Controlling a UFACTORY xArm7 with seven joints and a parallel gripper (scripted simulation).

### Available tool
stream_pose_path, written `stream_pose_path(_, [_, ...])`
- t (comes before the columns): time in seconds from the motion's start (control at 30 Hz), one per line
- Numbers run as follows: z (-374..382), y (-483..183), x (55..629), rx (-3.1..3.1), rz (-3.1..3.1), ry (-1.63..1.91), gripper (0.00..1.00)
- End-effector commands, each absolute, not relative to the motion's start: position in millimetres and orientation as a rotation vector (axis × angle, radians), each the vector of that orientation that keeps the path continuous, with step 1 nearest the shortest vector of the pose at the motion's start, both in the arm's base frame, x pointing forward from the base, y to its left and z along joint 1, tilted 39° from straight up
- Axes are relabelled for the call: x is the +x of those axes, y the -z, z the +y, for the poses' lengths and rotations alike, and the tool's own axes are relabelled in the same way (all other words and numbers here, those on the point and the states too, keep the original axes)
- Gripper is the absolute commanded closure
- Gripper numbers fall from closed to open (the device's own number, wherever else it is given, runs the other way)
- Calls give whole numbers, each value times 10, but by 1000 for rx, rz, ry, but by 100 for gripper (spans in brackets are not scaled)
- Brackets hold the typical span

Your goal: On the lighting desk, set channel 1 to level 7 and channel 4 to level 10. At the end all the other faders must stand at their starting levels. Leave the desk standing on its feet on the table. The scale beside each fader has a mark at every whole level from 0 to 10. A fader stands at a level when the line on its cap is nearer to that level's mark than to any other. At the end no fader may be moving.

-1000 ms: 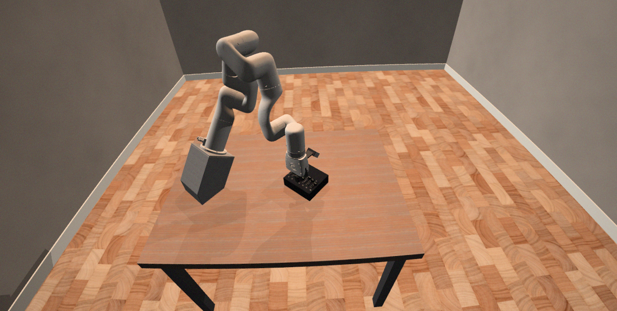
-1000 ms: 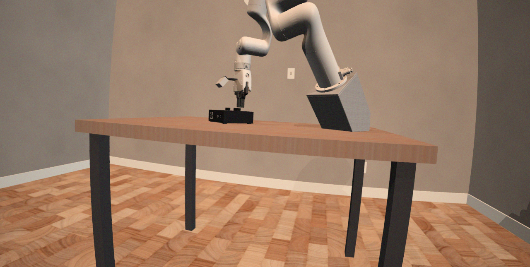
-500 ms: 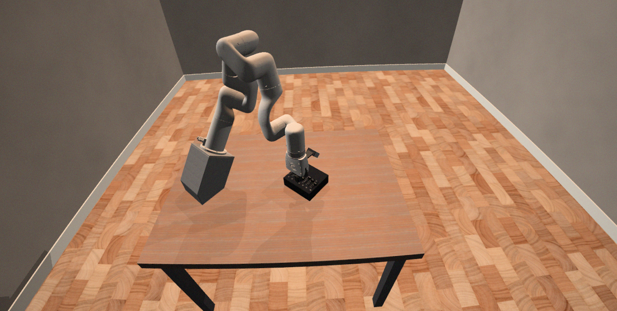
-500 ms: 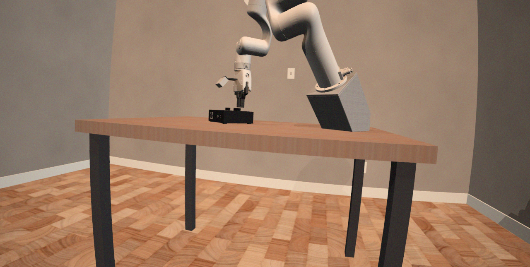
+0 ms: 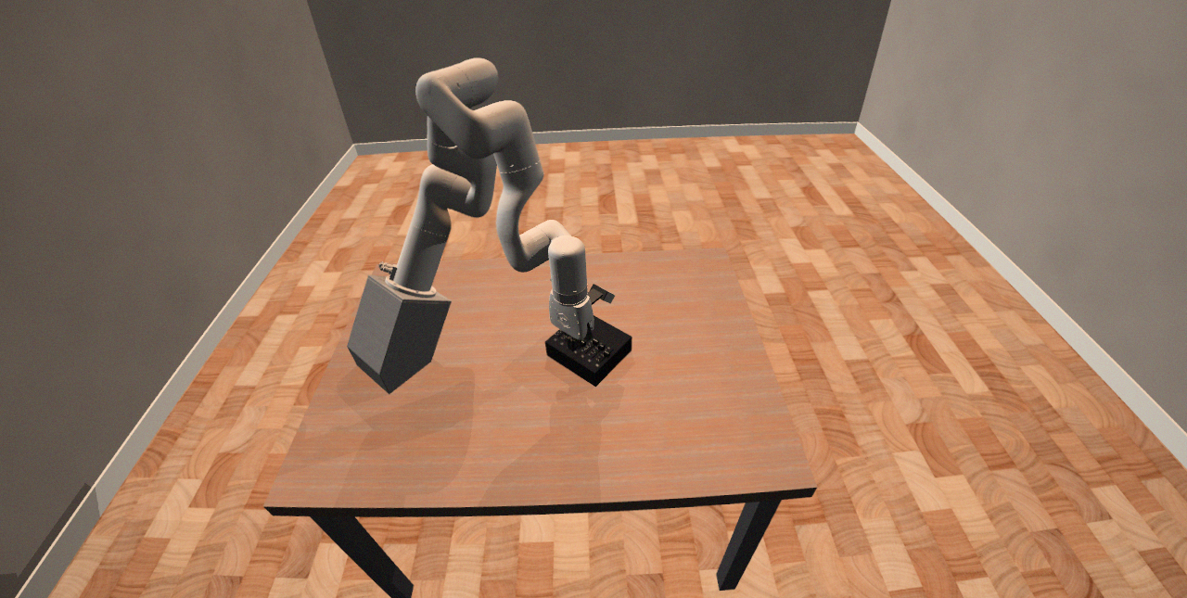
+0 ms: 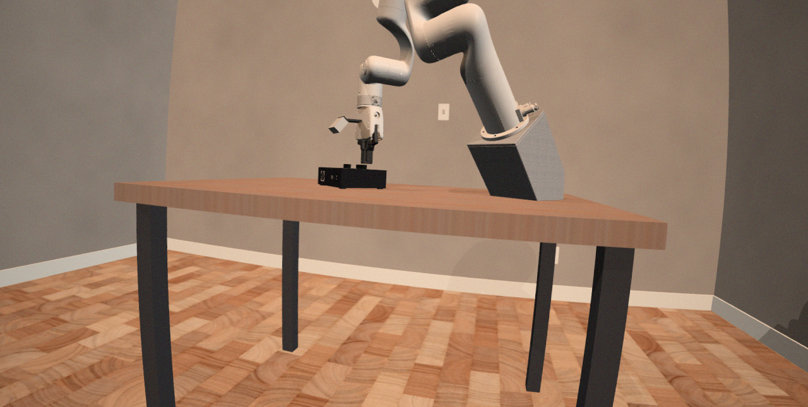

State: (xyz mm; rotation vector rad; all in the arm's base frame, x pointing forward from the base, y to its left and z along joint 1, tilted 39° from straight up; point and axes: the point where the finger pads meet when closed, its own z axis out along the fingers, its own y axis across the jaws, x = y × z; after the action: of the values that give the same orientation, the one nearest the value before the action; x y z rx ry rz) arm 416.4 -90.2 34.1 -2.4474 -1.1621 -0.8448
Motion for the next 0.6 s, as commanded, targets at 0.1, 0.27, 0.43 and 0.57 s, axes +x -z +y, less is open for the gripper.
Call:
stream_pose_path(0.1, [-916, -345, 4170, -2450, -1161, 847, 100])
stream_pose_path(0.27, [-921, -344, 4174, -2450, -1161, 847, 100])
stream_pose_path(0.43, [-926, -343, 4179, -2450, -1161, 847, 100])
stream_pose_path(0.57, [-927, -343, 4179, -2450, -1161, 847, 100])
